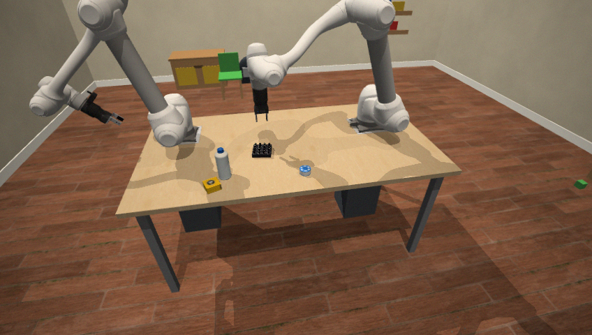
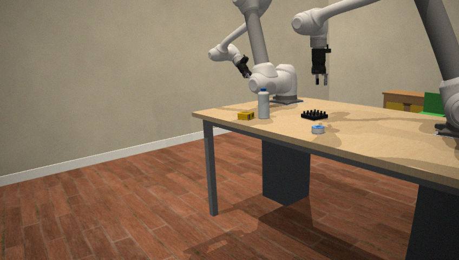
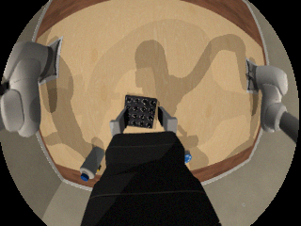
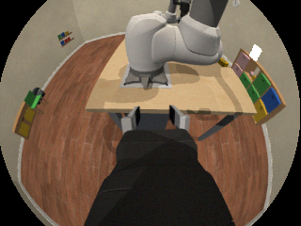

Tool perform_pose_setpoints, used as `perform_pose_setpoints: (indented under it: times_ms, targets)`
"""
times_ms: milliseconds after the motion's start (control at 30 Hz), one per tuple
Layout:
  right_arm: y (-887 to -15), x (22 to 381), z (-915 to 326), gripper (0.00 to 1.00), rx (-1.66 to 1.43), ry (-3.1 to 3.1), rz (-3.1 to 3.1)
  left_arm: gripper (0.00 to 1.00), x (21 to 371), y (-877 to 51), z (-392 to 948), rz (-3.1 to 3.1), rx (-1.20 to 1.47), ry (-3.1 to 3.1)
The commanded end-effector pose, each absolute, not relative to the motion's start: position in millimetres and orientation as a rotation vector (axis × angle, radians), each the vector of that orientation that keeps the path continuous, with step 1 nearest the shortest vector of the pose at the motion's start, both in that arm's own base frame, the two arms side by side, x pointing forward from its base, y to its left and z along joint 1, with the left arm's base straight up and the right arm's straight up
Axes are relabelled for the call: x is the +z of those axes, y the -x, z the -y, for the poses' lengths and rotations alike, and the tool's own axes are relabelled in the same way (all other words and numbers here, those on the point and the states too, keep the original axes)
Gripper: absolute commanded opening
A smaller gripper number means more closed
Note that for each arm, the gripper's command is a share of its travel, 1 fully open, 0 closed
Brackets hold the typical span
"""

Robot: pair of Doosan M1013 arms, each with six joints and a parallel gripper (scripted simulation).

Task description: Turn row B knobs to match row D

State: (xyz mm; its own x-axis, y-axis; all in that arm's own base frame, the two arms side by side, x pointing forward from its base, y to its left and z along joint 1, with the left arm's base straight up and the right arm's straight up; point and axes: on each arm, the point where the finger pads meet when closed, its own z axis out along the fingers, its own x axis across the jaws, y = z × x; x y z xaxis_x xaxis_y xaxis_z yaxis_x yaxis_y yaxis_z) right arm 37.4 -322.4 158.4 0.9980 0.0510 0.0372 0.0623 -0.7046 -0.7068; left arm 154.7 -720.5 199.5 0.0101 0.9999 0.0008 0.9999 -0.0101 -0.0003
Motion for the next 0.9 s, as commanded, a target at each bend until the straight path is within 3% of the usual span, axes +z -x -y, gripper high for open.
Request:
perform_pose_setpoints:
  times_ms: [0,267,867]
  targets:
    - [-37,159,323,1.00,-0.019,2.355,0.078,1.00,201,-156,692,2.211,0.001,2.234]
    - [-37,159,323,1.00,-0.019,2.355,0.078,1.00,201,-158,617,2.211,0.001,2.234]
    - [-37,159,323,1.00,-0.019,2.355,0.078,1.00,201,-159,590,2.211,0.001,2.234]
